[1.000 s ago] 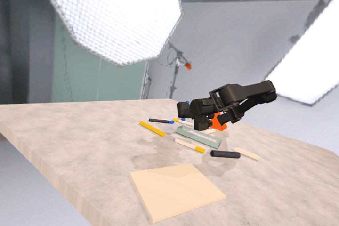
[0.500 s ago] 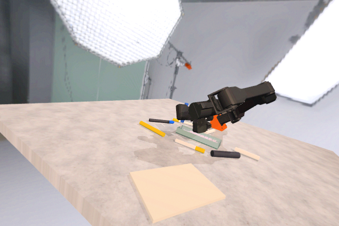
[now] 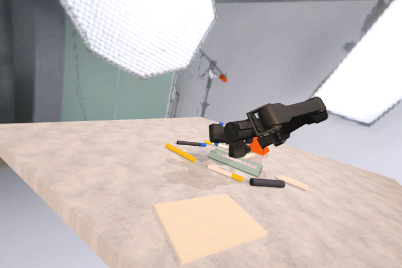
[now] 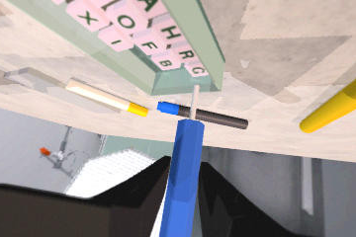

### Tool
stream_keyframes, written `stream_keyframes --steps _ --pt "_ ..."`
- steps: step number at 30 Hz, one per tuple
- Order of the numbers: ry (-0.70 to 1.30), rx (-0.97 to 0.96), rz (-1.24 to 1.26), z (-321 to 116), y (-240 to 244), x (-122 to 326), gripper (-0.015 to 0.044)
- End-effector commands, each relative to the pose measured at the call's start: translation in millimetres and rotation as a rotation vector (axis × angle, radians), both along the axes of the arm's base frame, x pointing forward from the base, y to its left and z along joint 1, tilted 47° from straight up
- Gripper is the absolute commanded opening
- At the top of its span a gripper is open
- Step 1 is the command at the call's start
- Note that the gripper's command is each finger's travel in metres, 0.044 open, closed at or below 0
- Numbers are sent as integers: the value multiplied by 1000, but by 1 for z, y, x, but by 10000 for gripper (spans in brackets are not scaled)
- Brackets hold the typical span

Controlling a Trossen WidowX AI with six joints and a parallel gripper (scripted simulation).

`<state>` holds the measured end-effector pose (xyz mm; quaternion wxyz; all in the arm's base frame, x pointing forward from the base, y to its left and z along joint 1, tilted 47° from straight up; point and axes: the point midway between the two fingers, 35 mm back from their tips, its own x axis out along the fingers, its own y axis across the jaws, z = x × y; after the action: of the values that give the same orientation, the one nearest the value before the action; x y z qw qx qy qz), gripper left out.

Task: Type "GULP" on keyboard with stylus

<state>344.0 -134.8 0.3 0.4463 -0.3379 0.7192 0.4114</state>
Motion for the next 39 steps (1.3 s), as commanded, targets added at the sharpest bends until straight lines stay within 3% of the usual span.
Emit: stream_keyframes --steps 1,39 --pt "-1 1 -4 -1 2 0 81" --pt "-1 1 -4 -10 11 2 81"
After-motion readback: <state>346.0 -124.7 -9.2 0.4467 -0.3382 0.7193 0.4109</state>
